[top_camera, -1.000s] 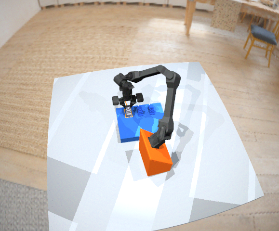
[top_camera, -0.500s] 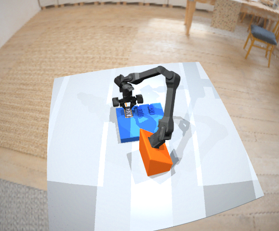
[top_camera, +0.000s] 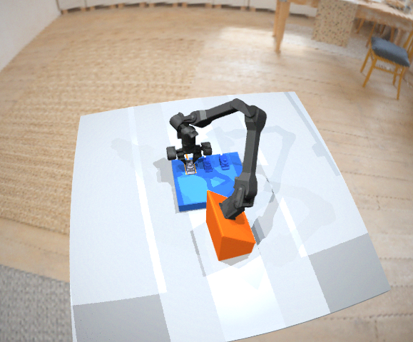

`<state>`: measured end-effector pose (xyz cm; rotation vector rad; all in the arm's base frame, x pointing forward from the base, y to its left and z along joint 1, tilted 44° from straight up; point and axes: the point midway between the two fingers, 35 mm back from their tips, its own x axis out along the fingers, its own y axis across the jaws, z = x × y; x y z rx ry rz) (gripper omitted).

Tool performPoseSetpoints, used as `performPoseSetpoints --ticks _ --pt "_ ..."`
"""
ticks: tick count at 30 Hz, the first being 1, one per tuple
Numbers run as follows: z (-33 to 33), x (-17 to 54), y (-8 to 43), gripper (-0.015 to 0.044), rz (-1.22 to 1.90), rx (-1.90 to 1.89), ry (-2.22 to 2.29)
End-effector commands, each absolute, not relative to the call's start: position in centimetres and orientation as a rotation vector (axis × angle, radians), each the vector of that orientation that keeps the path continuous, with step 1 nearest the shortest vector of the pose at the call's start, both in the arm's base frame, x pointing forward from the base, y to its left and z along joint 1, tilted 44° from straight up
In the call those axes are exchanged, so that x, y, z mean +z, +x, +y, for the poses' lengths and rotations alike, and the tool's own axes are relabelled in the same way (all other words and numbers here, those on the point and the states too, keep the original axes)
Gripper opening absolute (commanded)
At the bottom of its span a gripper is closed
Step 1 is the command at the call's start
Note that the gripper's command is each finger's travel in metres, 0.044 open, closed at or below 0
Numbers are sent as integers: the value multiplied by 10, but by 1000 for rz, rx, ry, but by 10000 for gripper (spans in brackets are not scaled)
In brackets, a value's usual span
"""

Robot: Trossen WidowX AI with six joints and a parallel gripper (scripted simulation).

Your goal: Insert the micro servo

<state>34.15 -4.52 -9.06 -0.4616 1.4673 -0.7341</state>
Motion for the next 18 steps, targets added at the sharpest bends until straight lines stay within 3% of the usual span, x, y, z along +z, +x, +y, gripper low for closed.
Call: performPoseSetpoints --ticks 1,7,18 --pt "-46 -91 341 26 1468 -733 -467" --pt "-45 -91 341 184 1468 -733 -467" --pt "-21 -65 340 187 1468 -732 -466"
